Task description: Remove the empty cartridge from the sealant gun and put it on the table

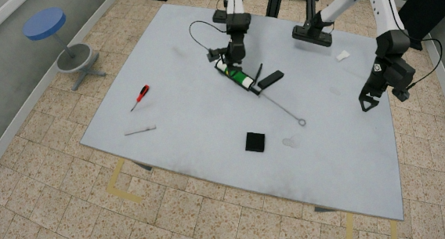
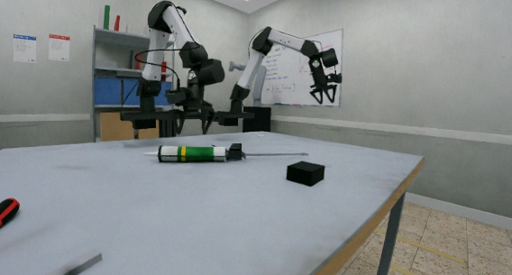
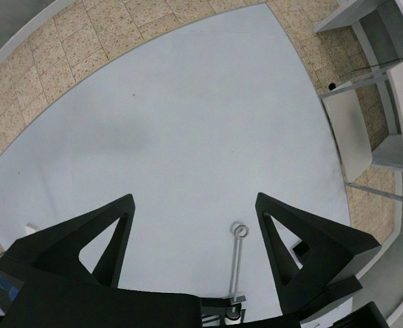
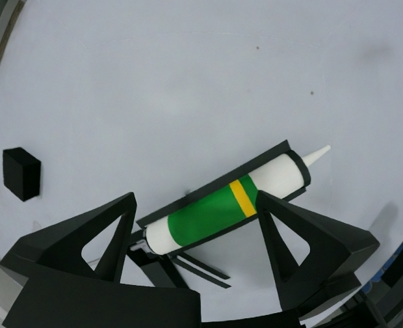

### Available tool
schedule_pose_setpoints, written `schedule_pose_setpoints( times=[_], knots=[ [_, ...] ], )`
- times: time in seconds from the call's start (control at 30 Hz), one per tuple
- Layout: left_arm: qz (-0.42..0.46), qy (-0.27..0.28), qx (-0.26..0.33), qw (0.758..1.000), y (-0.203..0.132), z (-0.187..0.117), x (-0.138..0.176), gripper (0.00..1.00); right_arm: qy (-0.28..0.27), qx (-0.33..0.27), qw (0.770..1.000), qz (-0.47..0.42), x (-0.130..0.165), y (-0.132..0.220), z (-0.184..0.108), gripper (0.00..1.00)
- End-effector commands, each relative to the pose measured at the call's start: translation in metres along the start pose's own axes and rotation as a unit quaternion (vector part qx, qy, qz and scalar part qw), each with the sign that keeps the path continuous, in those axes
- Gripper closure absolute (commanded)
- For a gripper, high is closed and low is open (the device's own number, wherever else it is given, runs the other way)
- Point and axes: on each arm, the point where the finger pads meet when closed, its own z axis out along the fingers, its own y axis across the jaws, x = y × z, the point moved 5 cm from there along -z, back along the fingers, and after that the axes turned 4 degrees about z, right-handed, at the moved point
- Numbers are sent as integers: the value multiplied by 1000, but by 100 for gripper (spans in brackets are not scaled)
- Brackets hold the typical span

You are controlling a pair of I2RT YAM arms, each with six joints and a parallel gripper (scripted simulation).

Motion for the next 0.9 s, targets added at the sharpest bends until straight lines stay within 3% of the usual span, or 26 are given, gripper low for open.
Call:
schedule_pose_setpoints(
  times=[0.0,0.23,0.3,0.57,0.77,0.8,0.87],
  knots=[
    [16,-28,32,999,-6,-21,-3,0,-21,-9,999,-38,2,-6,-19,0],
    [72,-44,71,994,-4,-37,17,0,-61,-25,987,-143,23,-29,-60,0],
    [72,-44,71,994,-4,-37,17,0,-61,-25,987,-143,23,-29,-60,0],
    [193,-66,146,968,10,-74,74,0,-84,-72,960,-255,48,-44,-102,0],
    [290,-71,203,933,27,-105,127,0,-67,-115,922,-364,58,-38,-105,0],
    [304,-73,212,926,29,-110,135,0,-63,-114,914,-385,58,-38,-100,11],
    [304,-73,212,926,29,-110,135,0,-63,-114,914,-385,58,-38,-100,11]
  ],
)
